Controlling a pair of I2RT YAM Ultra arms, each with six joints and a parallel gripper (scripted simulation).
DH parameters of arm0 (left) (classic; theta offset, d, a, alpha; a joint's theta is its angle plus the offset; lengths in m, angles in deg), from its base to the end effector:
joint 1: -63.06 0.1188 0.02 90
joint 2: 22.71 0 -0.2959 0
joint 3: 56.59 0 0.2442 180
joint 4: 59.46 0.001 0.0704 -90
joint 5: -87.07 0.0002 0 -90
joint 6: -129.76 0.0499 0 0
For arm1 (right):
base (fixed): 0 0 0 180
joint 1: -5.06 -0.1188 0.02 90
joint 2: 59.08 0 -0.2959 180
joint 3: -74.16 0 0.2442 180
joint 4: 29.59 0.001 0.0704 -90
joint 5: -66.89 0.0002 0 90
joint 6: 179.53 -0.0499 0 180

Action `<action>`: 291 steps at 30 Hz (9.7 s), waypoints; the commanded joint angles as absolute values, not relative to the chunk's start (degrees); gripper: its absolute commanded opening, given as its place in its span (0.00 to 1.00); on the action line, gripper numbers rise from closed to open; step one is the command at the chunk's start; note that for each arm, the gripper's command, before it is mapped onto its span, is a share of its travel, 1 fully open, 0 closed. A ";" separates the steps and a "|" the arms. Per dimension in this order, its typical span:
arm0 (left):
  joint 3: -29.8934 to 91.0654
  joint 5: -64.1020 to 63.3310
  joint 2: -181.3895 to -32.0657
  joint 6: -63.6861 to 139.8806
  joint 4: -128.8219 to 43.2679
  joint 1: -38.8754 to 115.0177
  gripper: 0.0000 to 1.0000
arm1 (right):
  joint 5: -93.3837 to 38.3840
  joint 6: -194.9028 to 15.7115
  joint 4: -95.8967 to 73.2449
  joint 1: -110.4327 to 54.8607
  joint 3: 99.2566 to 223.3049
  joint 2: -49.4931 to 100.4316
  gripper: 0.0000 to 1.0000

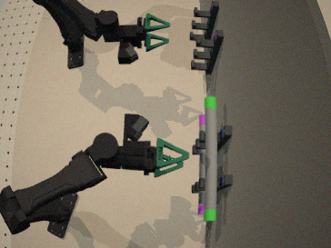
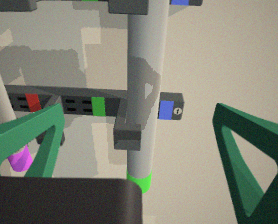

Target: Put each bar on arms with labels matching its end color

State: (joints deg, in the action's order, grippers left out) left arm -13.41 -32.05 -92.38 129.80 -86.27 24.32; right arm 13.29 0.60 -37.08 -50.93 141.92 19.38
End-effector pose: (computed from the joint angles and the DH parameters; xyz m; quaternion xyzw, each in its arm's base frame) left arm 0.2106 -0.1366 0.2878 0.5384 0.4557 0.4569 0.5419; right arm 0.1977 0.2419 0.3570 -0.5978 0.4064 -0.4085 0.5573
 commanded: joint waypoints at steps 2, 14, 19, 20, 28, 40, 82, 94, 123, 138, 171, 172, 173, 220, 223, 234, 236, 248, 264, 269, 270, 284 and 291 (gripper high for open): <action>-13.99 -32.39 -92.74 129.77 -86.88 23.82 1.00 | 12.92 0.52 -36.71 -50.43 143.91 17.74 1.00; -13.99 -32.39 -92.74 129.77 -86.88 23.82 1.00 | 13.05 0.51 -36.37 -50.56 143.90 17.41 1.00; -13.99 -32.39 -92.74 129.77 -86.88 23.82 1.00 | 13.11 0.50 -36.18 -50.63 144.01 17.32 1.00; -13.99 -32.39 -92.74 129.77 -86.88 23.82 1.00 | 13.13 0.50 -36.14 -50.64 144.03 17.31 1.00; -13.99 -32.39 -92.74 129.77 -86.88 23.82 1.00 | 13.24 0.50 -35.84 -50.75 144.17 17.15 1.00; -13.99 -32.39 -92.74 129.77 -86.88 23.82 1.00 | 11.99 0.52 -35.98 -49.50 146.21 19.32 1.00; -13.99 -32.39 -92.74 129.77 -86.88 23.82 1.00 | 7.63 0.51 -38.06 -45.15 152.37 27.58 1.00; -13.99 -32.39 -92.74 129.77 -86.88 23.82 1.00 | 6.38 0.52 -38.83 -43.89 154.36 30.34 1.00; -13.99 -32.39 -92.74 129.77 -86.88 23.82 1.00 | 5.84 0.50 -38.53 -43.36 156.55 32.25 1.00; -13.99 -32.39 -92.74 129.77 -86.88 23.82 1.00 | 5.79 0.49 -39.24 -43.30 155.77 32.18 1.00; -13.99 -32.39 -92.74 129.77 -86.88 23.82 1.00 | 5.77 0.47 -41.40 -43.27 153.48 32.08 1.00; -13.99 -32.39 -92.74 129.77 -86.88 23.82 1.00 | 5.77 0.47 -41.43 -43.27 153.45 32.08 1.00; -13.99 -32.39 -92.74 129.77 -86.88 23.82 1.00 | 5.77 0.47 -41.46 -43.27 153.42 32.08 1.00; -13.99 -32.39 -92.74 129.77 -86.88 23.82 1.00 | 5.54 0.47 -42.01 -43.05 153.33 32.52 0.00; -13.99 -32.39 -92.74 129.77 -86.88 23.82 1.00 | 5.51 0.47 -42.01 -43.02 153.40 32.59 0.00; -13.99 -32.39 -92.74 129.77 -86.88 23.82 1.00 | 5.41 0.47 -42.02 -42.93 153.62 32.81 0.00; -13.99 -32.39 -92.74 129.77 -86.88 23.82 1.00 | 5.41 0.48 -41.78 -42.93 153.82 32.76 0.00; -13.99 -32.39 -92.74 129.77 -86.88 23.82 1.00 | 5.42 0.49 -40.33 -42.93 154.96 32.42 0.00; -13.99 -32.39 -92.74 129.77 -86.88 23.82 1.00 | 5.43 0.52 -36.99 -42.95 157.65 31.75 0.00; -13.99 -32.39 -92.74 129.77 -86.88 23.82 1.00 | 5.44 0.51 -36.18 -42.96 158.31 31.63 0.00; -13.99 -32.39 -92.74 129.77 -86.88 23.82 1.00 | 5.44 0.51 -35.92 -42.96 158.53 31.58 0.00; -13.99 -32.39 -92.74 129.77 -86.88 23.82 1.00 | 5.46 0.52 -32.38 -42.98 161.50 31.02 0.00; -13.99 -32.39 -92.74 129.77 -86.88 23.82 1.00 | 5.38 0.53 -31.48 -42.90 162.16 30.79 0.00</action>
State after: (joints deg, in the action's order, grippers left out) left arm -13.41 -32.05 -92.38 129.80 -86.27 24.32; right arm 5.68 0.56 -29.32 -43.65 159.21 32.82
